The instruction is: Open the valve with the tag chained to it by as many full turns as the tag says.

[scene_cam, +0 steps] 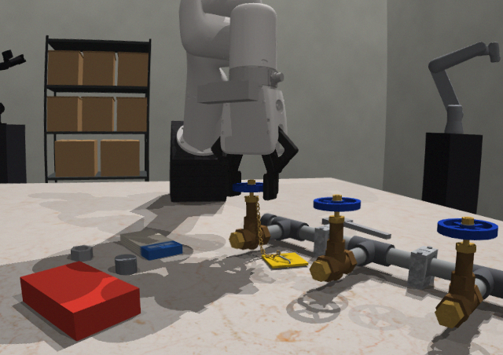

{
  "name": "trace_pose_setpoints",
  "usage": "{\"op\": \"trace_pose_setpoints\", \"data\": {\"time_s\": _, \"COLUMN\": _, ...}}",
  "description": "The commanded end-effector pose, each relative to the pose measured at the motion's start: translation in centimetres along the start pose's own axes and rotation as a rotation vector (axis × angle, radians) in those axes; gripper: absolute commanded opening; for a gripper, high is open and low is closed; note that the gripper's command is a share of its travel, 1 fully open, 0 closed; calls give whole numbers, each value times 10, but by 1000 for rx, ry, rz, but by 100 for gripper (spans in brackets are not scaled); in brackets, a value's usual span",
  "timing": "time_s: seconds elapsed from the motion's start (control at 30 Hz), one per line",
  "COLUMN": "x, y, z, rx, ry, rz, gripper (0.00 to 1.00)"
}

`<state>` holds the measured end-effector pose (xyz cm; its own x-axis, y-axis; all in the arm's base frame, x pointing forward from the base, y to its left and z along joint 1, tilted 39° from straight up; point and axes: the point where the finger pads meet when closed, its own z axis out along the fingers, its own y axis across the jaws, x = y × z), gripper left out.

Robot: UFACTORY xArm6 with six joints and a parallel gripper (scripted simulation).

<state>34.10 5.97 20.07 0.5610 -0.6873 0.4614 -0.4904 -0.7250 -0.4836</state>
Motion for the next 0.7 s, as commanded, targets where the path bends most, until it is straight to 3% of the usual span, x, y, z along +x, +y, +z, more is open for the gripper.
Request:
{"op": "trace_pose_setpoints", "data": {"time_s": 0.0, "x": 1, "y": -1, "z": -1, "rx": 12, "ry": -17, "rz": -15, "gripper": 0}}
{"op": "trace_pose_setpoints", "data": {"time_s": 0.07, "x": 1, "y": -1, "z": -1, "rx": 12, "ry": -17, "rz": -15, "gripper": 0}}
{"op": "trace_pose_setpoints", "data": {"time_s": 0.1, "x": 1, "y": -1, "z": -1, "rx": 12, "ry": -17, "rz": -15, "gripper": 100}}
{"op": "trace_pose_setpoints", "data": {"time_s": 0.67, "x": 1, "y": -1, "z": -1, "rx": 12, "ry": -17, "rz": -15, "gripper": 100}}
